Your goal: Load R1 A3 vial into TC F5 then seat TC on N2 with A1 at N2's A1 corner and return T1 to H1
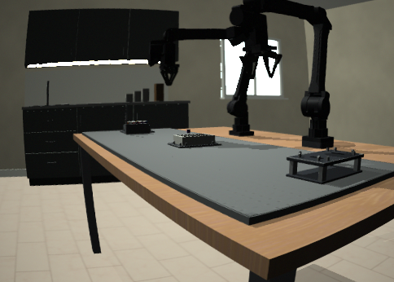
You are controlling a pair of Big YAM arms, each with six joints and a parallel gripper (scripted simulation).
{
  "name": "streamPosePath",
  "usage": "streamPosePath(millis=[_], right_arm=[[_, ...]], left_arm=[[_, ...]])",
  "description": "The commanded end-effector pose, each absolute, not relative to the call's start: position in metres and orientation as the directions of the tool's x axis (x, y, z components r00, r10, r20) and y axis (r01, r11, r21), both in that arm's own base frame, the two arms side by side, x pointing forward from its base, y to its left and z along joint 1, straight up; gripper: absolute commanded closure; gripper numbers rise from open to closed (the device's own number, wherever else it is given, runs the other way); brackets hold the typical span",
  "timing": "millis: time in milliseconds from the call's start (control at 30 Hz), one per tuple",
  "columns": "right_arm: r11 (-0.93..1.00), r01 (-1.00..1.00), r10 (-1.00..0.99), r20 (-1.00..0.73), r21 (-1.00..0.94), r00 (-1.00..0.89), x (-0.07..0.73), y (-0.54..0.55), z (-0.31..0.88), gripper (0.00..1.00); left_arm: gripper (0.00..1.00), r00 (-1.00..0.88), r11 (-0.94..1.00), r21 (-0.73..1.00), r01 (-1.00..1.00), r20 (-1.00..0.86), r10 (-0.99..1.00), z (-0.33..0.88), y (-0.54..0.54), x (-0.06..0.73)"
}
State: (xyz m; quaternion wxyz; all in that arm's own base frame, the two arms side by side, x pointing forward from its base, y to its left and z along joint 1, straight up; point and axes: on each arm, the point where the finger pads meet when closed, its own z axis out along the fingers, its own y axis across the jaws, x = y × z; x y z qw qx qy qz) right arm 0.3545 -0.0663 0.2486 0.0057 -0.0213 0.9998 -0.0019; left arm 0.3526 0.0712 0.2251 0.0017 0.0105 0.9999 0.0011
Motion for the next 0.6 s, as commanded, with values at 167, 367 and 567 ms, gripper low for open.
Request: streamPosePath(millis=[167,367,567], right_arm=[[1.0,-0.029,-0.029,0.015,0.005,-0.999,0.353,-0.067,0.241,0.76],[1.0,-0.029,-0.029,0.015,0.005,-0.999,0.353,-0.067,0.241,0.76],[1.0,-0.029,-0.029,0.015,0.005,-0.999,0.353,-0.067,0.241,0.76]], left_arm=[[0.0,-0.998,0.998,0.0,0.056,-0.009,0.056,0.213,0.042,0.36],[0.0,-0.998,0.998,0.001,0.056,-0.002,0.056,0.202,0.024,0.362],[0.0,-0.998,0.998,0.001,0.056,-0.004,0.056,0.193,0.002,0.365]])
